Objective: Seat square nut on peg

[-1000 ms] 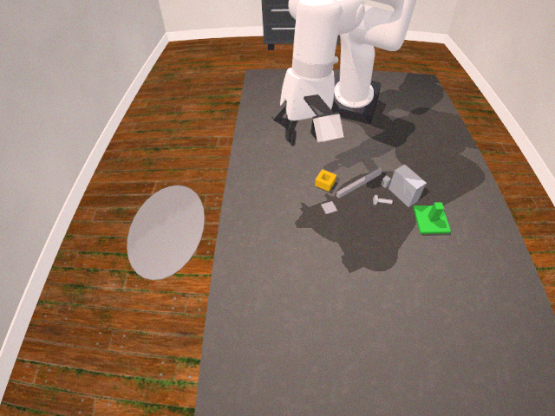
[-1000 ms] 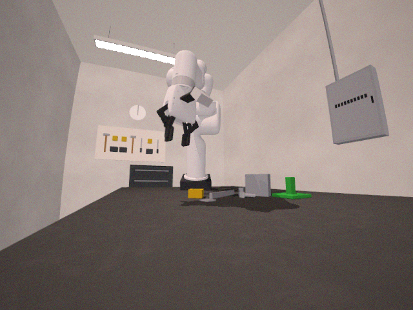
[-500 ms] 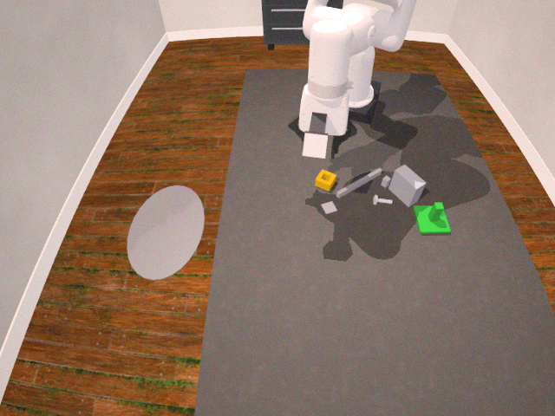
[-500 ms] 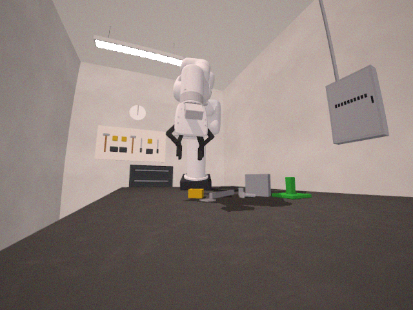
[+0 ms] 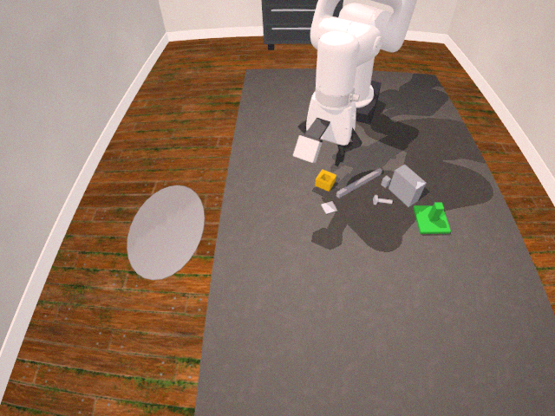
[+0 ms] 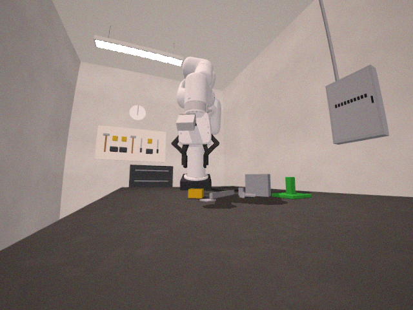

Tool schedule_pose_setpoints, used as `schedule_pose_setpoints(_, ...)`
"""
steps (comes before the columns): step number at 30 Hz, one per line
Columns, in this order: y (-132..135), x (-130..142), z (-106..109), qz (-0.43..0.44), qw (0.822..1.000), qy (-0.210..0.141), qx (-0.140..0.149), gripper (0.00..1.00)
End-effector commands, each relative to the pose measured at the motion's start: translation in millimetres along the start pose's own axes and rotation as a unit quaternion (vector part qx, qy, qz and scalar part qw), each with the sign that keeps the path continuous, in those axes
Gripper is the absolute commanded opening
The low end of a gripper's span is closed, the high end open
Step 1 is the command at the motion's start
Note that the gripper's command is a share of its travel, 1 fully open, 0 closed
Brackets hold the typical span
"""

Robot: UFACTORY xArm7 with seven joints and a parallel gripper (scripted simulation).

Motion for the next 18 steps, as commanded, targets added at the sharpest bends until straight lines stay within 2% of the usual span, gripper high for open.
schedule_pose_setpoints(1,-1.9,0.7,-2.3,-0.022,1.0,0.001,0.0,0.6)
schedule_pose_setpoints(18,-2.4,1.4,-3.3,-0.03,1.0,0.0,0.0,0.6)
Point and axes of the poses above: the point where the finger pads meet when closed, its own z axis back along the fingers, its own y axis across the jaws, x = y × z, the point moved 7 cm from there along z, back along the fingers, and after that the axes turned 2 degrees about z, right-handed, at the moved point
